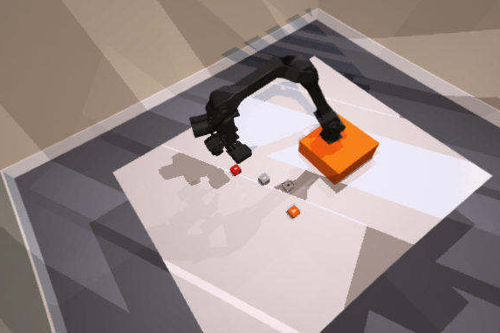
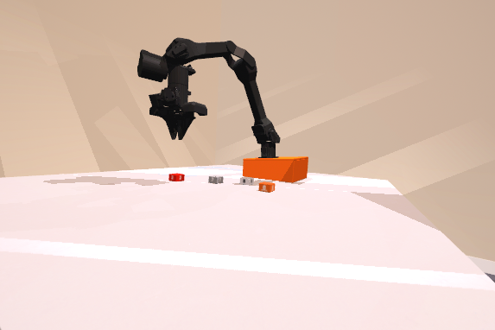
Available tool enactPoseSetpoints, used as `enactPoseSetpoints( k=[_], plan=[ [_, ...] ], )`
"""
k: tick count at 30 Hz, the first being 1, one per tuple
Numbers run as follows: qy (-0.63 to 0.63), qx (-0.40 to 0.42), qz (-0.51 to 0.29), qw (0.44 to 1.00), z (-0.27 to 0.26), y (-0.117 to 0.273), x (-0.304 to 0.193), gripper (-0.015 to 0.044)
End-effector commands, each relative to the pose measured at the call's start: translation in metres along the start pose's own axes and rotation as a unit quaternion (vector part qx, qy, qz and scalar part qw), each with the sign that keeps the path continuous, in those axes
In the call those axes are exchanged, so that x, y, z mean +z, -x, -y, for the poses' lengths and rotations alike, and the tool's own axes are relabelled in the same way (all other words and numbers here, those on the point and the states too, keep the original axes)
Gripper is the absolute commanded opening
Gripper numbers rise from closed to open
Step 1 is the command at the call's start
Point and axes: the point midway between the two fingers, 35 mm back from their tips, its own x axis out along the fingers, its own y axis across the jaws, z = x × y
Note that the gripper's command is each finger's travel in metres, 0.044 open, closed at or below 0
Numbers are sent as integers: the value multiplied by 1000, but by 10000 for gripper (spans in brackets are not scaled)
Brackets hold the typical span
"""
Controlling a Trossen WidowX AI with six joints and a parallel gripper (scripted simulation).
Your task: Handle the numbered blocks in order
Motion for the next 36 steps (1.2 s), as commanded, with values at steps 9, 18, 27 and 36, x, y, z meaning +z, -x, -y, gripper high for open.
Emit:
enactPoseSetpoints(
  k=[9, 18, 27, 36],
  plan=[
    [-2, 7, 0, 1000, -118, 2, 1, 120],
    [-2, 11, -2, 1000, -256, 3, -55, 120],
    [-2, 10, -2, 1000, -267, -48, -60, 225],
    [-2, 10, -2, 1000, -266, -78, -63, 400]
  ],
)
